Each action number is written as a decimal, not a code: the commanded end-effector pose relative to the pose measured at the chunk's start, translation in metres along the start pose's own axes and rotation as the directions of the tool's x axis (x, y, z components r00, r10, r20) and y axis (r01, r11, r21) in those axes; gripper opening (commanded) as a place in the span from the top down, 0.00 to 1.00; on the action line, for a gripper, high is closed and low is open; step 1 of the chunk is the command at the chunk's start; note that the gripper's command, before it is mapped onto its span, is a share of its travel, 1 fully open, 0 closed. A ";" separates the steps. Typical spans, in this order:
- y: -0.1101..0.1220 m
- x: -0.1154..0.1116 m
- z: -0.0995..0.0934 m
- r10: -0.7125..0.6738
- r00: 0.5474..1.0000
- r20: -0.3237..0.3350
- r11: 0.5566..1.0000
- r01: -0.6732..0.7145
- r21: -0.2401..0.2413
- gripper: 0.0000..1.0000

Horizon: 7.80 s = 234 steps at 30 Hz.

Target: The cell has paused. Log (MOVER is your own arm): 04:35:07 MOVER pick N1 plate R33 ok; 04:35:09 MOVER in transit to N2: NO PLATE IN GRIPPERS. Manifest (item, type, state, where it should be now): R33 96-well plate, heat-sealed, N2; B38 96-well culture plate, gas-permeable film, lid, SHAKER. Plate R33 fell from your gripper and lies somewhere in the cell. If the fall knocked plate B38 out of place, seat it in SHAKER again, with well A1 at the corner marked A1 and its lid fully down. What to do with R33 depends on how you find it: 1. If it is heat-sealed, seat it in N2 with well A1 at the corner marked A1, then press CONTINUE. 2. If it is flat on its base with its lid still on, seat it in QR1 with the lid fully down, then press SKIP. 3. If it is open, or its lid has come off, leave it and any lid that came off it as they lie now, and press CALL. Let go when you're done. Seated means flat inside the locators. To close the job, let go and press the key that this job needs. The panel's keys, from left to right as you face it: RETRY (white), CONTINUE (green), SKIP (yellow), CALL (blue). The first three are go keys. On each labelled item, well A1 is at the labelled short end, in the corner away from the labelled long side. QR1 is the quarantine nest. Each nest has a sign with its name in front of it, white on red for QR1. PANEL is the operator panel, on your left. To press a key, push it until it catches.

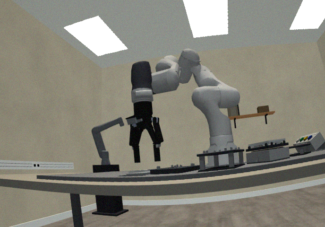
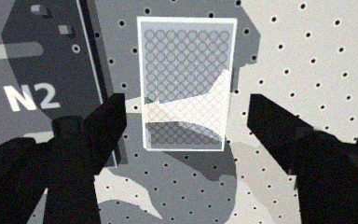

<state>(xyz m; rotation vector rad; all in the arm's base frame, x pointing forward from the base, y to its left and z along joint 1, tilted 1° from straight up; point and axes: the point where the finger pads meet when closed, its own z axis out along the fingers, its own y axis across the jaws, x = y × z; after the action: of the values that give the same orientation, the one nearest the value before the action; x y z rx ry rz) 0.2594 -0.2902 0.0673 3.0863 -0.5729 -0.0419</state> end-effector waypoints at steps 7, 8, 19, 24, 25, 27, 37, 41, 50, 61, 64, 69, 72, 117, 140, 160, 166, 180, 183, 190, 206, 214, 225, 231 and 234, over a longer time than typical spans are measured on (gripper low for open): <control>0.000 0.006 0.010 0.009 1.000 -0.016 1.000 -0.009 -0.003 0.30; 0.000 0.006 0.011 0.009 1.000 -0.016 1.000 -0.009 -0.003 0.30; 0.000 0.006 0.012 0.009 1.000 -0.016 1.000 -0.009 -0.003 0.30; 0.000 0.006 0.012 0.009 1.000 -0.016 1.000 -0.009 -0.003 0.30; 0.000 0.006 0.012 0.009 1.000 -0.016 1.000 -0.009 -0.003 0.30; 0.000 0.006 0.012 0.009 1.000 -0.016 1.000 -0.009 -0.003 0.30; 0.000 0.006 0.012 0.009 1.000 -0.016 1.000 -0.009 -0.003 0.30; 0.000 0.006 0.012 0.009 1.000 -0.016 1.000 -0.009 -0.003 0.30; 0.000 0.006 0.012 0.009 1.000 -0.016 1.000 -0.009 -0.003 0.30; -0.001 0.006 0.012 0.009 1.000 -0.016 1.000 -0.009 -0.003 0.30; -0.001 0.006 0.012 0.009 1.000 -0.016 1.000 -0.009 -0.003 0.30; -0.001 0.006 0.012 0.009 1.000 -0.016 1.000 -0.009 -0.003 0.30; -0.001 0.006 0.012 0.009 1.000 -0.016 1.000 -0.009 -0.003 0.30; -0.001 0.006 0.013 0.009 1.000 -0.016 1.000 -0.009 -0.003 0.30; -0.001 0.006 0.021 0.009 1.000 -0.016 1.000 -0.009 -0.003 0.30; -0.001 0.006 0.032 0.009 1.000 -0.016 1.000 -0.009 -0.003 0.30; -0.001 0.006 0.034 0.009 1.000 -0.016 1.000 -0.009 -0.003 0.30; -0.001 0.007 0.039 0.009 1.000 -0.016 1.000 -0.009 -0.003 0.30; -0.001 0.007 0.039 0.009 1.000 -0.016 1.000 -0.009 -0.003 0.30; -0.001 0.007 0.040 0.009 1.000 -0.016 1.000 -0.009 -0.003 0.30; -0.001 0.007 0.040 0.009 1.000 -0.016 1.000 -0.009 -0.003 0.30; -0.001 0.007 0.040 0.009 1.000 -0.016 1.000 -0.009 -0.003 0.30; -0.001 0.007 0.040 0.009 1.000 -0.016 1.000 -0.009 -0.003 0.30; -0.001 0.007 0.040 0.009 1.000 -0.016 1.000 -0.009 -0.003 0.30; -0.001 0.007 0.040 0.009 1.000 -0.016 1.000 -0.009 -0.003 0.30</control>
<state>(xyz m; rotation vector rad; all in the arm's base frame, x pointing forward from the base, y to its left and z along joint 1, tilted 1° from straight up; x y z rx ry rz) 0.2640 -0.2917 0.0268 3.0808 -0.5839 -0.0214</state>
